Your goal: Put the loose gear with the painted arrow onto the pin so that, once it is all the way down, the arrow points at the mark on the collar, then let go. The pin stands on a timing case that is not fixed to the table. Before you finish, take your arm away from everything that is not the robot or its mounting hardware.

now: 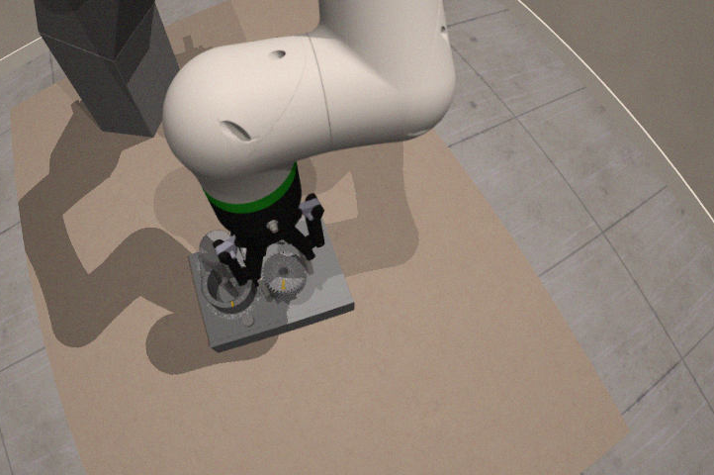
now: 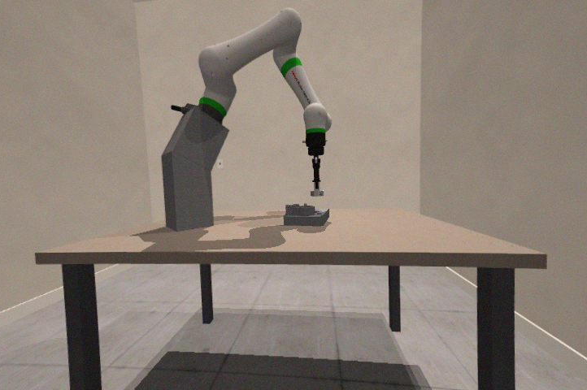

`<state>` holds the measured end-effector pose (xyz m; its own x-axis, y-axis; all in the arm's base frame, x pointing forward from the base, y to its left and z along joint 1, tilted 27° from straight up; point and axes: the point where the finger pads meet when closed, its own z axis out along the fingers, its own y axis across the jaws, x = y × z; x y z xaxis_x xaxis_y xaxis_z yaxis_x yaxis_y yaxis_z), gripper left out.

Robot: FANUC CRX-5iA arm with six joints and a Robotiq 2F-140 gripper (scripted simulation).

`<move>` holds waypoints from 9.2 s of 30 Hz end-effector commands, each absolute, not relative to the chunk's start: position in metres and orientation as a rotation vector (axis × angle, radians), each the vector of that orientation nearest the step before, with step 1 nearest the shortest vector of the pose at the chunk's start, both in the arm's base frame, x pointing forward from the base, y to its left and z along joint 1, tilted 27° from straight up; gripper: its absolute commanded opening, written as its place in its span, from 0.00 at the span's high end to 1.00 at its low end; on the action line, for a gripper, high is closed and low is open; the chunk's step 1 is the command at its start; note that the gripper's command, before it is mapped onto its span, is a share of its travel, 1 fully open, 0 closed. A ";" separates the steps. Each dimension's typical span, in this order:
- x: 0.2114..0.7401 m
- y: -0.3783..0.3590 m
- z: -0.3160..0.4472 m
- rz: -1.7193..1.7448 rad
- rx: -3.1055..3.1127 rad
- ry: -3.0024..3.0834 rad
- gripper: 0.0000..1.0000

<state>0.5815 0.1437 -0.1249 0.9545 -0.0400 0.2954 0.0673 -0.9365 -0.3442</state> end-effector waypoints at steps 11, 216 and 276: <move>0.538 0.066 -0.169 -0.432 -2.751 -0.048 1.00; 0.546 0.074 -0.194 -0.707 -2.261 -1.942 1.00; 0.546 0.075 -0.196 -0.707 -2.261 -1.942 1.00</move>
